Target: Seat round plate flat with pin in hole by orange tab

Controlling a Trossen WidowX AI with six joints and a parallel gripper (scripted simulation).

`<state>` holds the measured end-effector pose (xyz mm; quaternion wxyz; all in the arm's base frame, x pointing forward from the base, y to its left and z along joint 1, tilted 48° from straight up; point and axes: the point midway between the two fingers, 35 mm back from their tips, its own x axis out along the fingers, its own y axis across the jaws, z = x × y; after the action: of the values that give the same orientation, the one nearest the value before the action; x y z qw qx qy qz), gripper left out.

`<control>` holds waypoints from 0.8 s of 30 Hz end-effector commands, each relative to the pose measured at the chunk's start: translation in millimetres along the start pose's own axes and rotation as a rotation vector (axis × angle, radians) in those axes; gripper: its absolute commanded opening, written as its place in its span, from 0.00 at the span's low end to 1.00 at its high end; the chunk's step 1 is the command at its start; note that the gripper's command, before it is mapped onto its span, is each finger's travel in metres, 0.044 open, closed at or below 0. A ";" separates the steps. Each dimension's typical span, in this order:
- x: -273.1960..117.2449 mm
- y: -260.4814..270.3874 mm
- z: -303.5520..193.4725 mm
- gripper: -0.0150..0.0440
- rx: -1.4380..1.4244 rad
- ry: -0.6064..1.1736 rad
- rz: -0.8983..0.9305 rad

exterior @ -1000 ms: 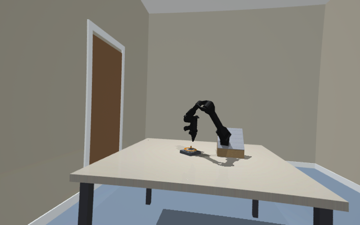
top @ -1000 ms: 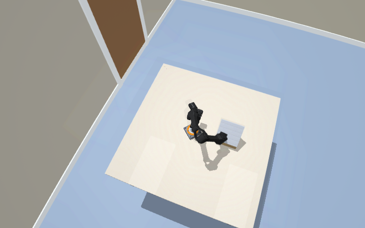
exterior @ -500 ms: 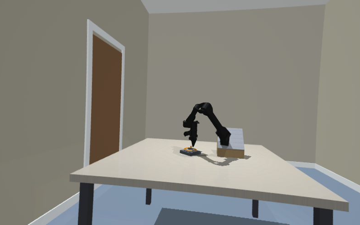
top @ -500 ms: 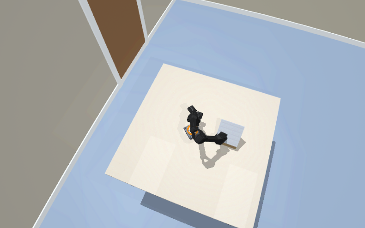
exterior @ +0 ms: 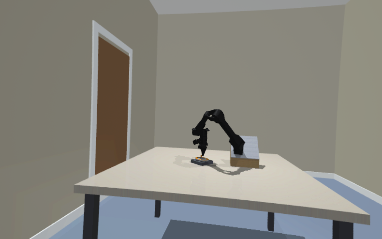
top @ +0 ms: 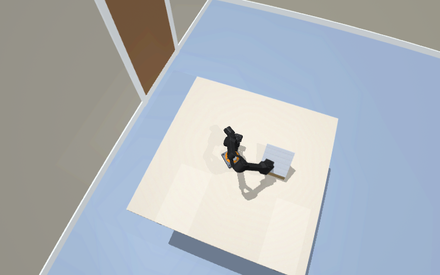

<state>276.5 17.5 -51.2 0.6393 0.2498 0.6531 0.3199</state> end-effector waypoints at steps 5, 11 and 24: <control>0.4 2.2 12.1 0.25 -0.003 -0.003 0.004; -0.5 4.5 19.7 0.25 -0.003 -0.003 0.004; -0.5 9.0 28.7 0.25 -0.003 -0.003 0.004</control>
<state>301.4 24.5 -44.9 0.6401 0.2494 0.6516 0.3216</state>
